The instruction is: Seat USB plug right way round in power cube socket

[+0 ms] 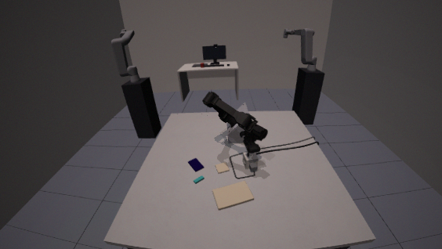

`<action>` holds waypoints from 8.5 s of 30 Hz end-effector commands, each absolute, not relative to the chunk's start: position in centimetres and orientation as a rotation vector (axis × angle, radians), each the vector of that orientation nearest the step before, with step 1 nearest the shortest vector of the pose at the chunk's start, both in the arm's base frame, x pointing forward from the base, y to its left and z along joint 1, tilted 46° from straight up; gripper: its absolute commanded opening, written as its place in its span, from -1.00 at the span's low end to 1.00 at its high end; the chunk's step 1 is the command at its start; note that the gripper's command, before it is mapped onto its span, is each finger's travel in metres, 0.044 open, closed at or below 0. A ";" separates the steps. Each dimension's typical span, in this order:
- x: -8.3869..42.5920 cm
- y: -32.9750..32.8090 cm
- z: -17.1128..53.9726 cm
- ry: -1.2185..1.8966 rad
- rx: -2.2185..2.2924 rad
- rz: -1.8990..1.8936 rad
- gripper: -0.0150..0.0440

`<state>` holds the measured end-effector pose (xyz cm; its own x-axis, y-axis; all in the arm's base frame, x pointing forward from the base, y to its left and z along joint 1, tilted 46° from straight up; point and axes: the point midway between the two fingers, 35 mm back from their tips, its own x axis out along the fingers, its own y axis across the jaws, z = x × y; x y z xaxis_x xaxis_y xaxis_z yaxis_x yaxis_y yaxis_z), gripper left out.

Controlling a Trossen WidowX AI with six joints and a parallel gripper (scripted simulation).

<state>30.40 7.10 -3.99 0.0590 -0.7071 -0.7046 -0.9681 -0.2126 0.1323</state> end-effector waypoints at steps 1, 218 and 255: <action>30.4 7.1 -4.0 1.674 -1.969 0.947 -0.49; 30.2 8.7 -2.2 0.737 0.426 -1.333 -0.49; 30.3 8.2 -2.3 0.716 0.437 -1.344 -0.49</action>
